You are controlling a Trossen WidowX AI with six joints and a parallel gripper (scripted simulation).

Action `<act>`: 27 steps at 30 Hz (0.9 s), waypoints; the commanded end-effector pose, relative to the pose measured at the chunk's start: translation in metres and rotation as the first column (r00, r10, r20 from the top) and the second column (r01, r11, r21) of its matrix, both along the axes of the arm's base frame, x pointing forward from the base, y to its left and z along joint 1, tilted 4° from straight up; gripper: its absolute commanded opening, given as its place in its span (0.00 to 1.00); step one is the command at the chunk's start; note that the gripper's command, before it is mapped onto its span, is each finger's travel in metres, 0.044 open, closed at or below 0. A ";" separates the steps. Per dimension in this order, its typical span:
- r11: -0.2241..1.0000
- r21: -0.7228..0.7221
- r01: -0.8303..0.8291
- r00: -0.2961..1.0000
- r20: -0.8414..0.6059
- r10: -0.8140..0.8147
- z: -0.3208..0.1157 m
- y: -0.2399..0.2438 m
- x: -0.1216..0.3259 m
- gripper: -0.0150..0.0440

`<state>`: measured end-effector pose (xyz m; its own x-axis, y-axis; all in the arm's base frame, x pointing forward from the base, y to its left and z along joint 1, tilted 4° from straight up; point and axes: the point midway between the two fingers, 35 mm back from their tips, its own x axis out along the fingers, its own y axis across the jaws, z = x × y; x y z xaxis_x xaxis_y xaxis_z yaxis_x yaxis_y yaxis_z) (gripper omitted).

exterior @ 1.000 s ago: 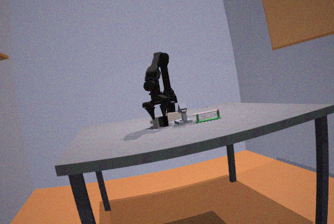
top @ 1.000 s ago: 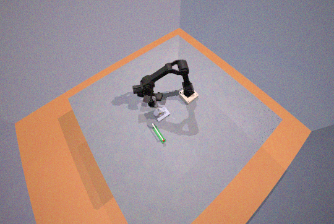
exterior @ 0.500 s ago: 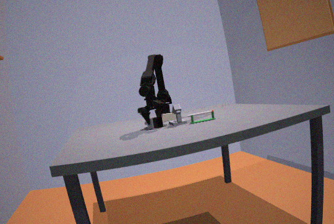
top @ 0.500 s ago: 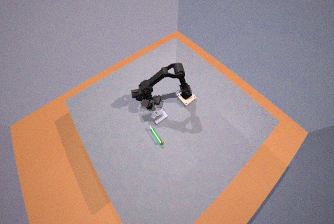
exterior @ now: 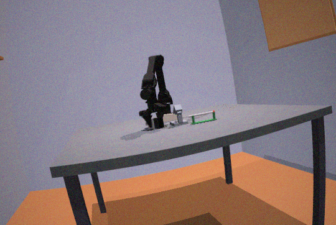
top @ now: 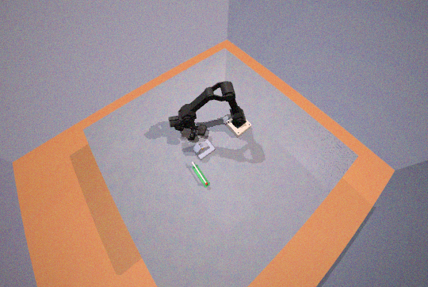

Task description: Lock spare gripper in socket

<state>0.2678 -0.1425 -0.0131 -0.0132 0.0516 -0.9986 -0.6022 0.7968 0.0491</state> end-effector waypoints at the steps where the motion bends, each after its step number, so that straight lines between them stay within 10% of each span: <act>1: 1.000 0.000 0.003 1.000 -0.005 -0.003 -0.002 0.000 -0.001 0.82; 18: 1.000 0.000 0.003 1.000 -0.005 -0.003 0.007 0.000 0.000 0.26; 27: 1.000 0.000 0.003 1.000 -0.005 -0.003 0.048 -0.002 0.000 0.25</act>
